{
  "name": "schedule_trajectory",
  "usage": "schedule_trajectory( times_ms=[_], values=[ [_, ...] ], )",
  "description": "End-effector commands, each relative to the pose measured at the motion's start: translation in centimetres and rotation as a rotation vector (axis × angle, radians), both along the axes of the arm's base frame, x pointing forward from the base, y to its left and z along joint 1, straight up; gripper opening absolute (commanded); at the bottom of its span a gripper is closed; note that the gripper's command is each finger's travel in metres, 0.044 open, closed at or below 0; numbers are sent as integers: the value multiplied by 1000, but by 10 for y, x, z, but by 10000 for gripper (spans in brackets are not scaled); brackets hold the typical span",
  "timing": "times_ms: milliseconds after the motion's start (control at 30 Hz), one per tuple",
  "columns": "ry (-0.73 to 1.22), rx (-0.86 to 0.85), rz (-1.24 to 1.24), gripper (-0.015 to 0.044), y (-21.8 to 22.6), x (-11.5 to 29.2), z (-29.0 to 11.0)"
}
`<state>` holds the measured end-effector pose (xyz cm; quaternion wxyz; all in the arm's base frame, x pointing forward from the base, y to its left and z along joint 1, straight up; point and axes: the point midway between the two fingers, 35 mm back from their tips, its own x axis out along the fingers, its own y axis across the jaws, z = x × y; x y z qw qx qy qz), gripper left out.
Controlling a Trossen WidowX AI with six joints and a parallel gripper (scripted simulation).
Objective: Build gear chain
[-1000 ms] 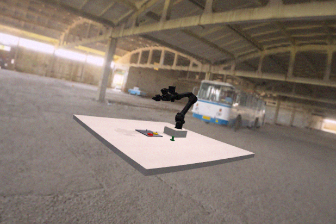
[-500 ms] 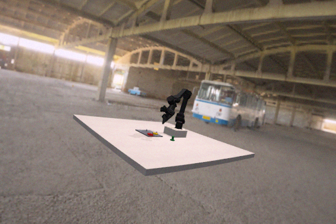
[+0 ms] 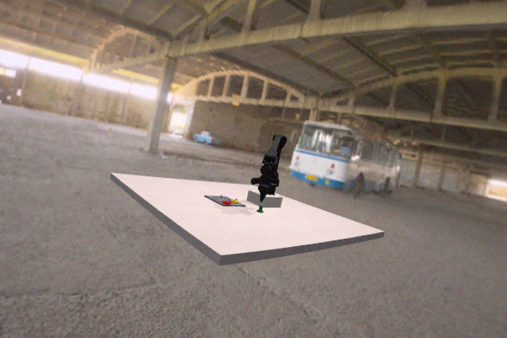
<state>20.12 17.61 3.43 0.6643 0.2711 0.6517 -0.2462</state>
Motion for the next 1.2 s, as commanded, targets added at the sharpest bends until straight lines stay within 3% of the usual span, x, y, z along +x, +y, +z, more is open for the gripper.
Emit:
schedule_trajectory(
  times_ms=[0, 1167],
  values=[
    [17, -10, -20, 440, 4, -1, 0],
    [17, -11, -20, 440, 5, -1, -42]
  ],
)
